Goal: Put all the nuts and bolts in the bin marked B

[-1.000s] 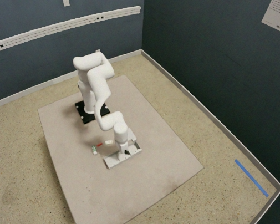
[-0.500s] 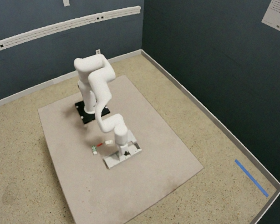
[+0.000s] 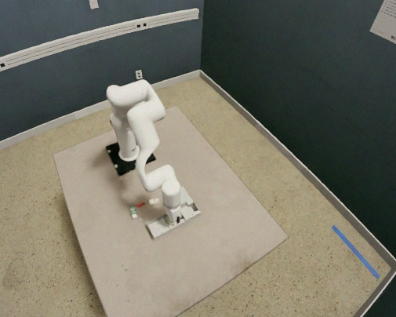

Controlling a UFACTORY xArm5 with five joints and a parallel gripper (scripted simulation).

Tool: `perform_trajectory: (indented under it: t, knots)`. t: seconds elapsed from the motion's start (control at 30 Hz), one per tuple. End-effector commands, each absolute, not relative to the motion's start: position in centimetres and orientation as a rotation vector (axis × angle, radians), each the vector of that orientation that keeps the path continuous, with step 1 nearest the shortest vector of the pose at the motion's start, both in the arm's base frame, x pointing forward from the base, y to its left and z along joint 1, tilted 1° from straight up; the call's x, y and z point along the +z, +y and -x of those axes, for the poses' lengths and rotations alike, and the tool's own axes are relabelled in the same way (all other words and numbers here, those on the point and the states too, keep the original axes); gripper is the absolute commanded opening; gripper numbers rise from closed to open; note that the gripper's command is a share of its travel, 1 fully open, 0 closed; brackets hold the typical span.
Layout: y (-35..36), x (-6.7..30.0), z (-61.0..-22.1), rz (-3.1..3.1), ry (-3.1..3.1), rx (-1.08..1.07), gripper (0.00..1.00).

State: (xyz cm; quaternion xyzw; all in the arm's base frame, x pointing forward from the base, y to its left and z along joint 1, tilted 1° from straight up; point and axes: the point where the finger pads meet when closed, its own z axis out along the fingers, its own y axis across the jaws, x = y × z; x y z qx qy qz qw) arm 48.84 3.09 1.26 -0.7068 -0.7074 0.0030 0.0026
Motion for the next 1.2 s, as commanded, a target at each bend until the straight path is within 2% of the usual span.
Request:
perform_trajectory:
  t: [0.0, 0.3, 0.33, 1.17]
  knots:
    - [3.10, 1.14, -49.01, 2.219, -2.221, 0.004, 0.11]
    - [3.10, 1.13, -49.00, 2.219, -2.221, 0.004, 0.11]
    - [3.10, 1.13, -49.00, 2.219, -2.221, 0.004, 0.32]
    - [3.09, 1.93, -49.01, 2.219, -2.221, 0.004, 0.32]
